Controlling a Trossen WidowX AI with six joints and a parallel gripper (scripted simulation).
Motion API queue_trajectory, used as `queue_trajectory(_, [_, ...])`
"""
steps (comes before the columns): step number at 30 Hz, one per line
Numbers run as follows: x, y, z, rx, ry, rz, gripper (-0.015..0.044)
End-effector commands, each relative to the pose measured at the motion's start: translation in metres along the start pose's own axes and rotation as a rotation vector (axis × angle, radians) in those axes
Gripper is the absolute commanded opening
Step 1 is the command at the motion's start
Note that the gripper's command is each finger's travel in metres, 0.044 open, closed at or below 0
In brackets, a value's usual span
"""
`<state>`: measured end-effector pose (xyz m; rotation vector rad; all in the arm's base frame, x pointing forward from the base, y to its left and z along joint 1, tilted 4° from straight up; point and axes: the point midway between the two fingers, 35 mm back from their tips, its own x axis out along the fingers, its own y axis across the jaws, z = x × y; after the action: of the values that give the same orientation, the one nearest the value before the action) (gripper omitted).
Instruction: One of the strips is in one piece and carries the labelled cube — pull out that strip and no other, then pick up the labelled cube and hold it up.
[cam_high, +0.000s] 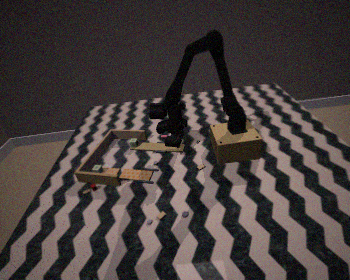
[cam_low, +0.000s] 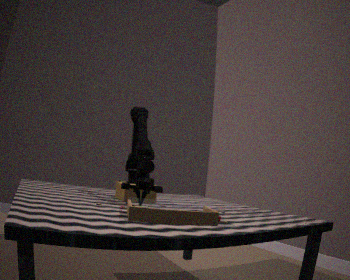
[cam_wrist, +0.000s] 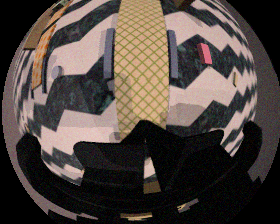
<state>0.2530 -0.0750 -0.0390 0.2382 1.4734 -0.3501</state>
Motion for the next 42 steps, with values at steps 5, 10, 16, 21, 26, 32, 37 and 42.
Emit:
queue_trajectory(5, [0.003, 0.0, -0.02, 0.004, 0.026, -0.001, 0.0])
queue_trajectory(10, [0.003, 0.0, -0.028, 0.004, 0.027, -0.001, 0.0])
queue_trajectory(16, [0.003, 0.0, -0.037, 0.004, 0.027, -0.001, 0.0])
queue_trajectory(21, [0.003, 0.0, -0.044, 0.004, 0.028, -0.001, 0.0])
queue_trajectory(26, [0.003, 0.0, -0.051, 0.003, 0.029, -0.001, 0.0])
queue_trajectory(32, [0.003, 0.0, -0.06, 0.003, 0.029, -0.001, 0.0])
queue_trajectory(37, [0.003, 0.0, -0.066, 0.003, 0.03, -0.001, 0.0])
queue_trajectory(42, [0.002, 0.0, -0.074, 0.003, 0.03, -0.001, 0.0])
